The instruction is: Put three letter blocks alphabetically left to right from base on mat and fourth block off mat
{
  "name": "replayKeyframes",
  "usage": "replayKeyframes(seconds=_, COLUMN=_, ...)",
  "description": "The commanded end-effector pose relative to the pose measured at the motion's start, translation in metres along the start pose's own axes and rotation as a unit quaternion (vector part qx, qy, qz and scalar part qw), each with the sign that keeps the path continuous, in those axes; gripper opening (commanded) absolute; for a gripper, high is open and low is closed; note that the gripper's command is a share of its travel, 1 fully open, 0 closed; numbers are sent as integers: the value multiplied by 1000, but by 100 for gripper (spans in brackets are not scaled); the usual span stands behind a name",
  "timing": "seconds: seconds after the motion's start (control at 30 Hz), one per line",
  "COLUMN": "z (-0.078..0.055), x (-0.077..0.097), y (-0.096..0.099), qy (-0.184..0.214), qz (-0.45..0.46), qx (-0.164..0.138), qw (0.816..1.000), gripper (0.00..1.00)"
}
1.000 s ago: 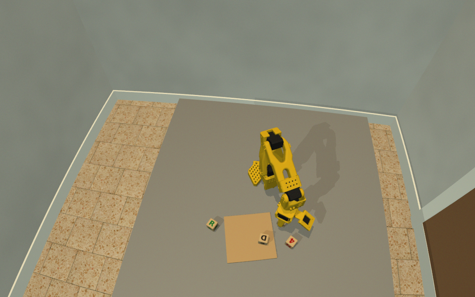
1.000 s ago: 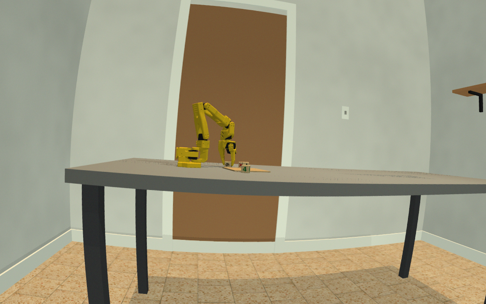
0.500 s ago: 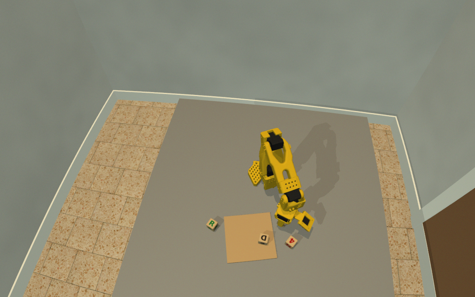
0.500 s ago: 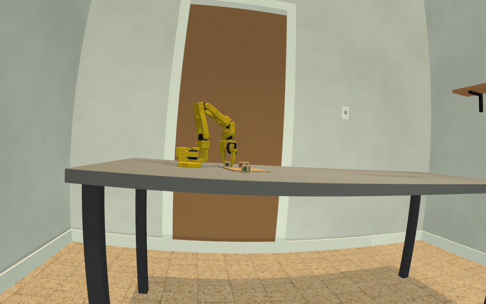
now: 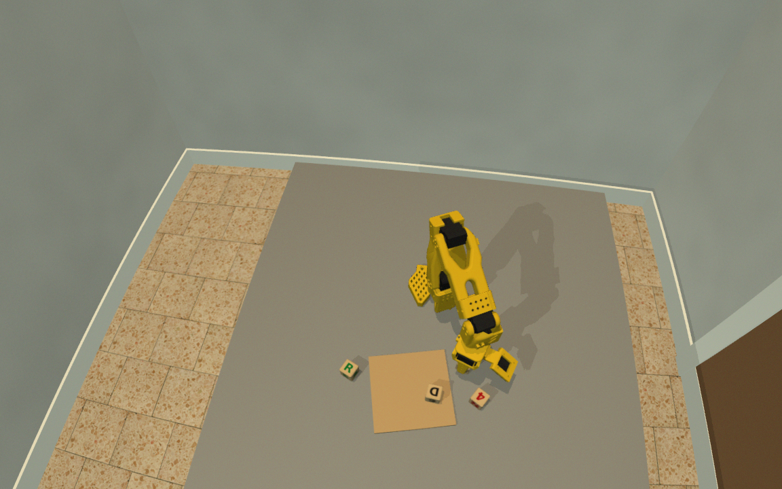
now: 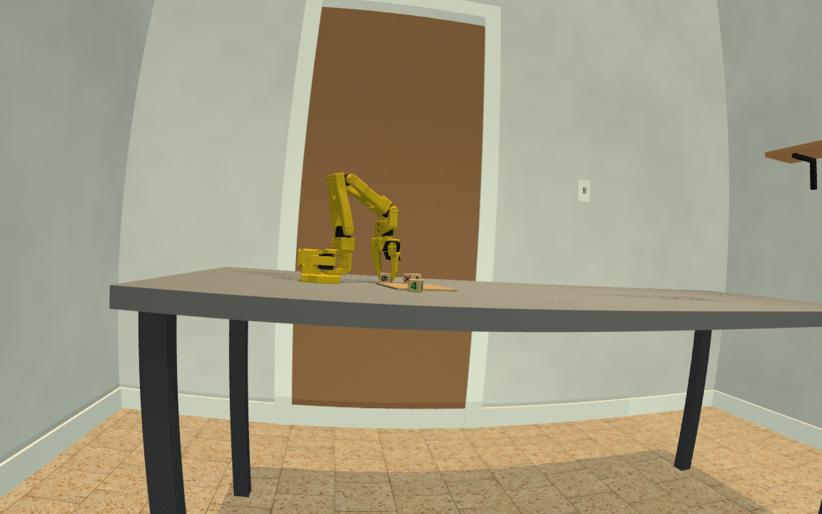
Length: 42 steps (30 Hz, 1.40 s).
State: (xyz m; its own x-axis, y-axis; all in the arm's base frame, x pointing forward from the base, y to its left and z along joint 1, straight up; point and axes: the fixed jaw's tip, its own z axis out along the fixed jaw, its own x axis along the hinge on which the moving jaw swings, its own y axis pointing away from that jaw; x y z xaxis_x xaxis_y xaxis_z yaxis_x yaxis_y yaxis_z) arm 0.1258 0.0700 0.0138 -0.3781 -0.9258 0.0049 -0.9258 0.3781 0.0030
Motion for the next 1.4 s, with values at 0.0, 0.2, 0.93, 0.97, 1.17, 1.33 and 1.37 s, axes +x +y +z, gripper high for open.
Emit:
replayKeyframes(seconds=0.0, z=-6, x=-6, y=-6, qy=-19, qz=0, qx=16, qw=1000, gripper=0)
replayKeyframes(seconds=0.2, z=-6, x=-6, y=-6, qy=-19, qz=0, qx=16, qw=1000, gripper=0)
replayKeyframes(seconds=0.93, z=-50, x=-5, y=-4, qy=-19, qz=0, qx=16, qw=1000, gripper=0)
replayKeyframes(seconds=0.97, z=-51, x=-5, y=-4, qy=-19, qz=0, qx=16, qw=1000, gripper=0)
replayKeyframes(seconds=1.17, z=-56, x=-4, y=-3, qy=-19, qz=0, qx=16, qw=1000, gripper=0)
replayKeyframes(seconds=1.33, z=-56, x=-4, y=-3, qy=-19, qz=0, qx=16, qw=1000, gripper=0)
replayKeyframes(seconds=1.37, z=-56, x=-4, y=-3, qy=-19, qz=0, qx=16, qw=1000, gripper=0)
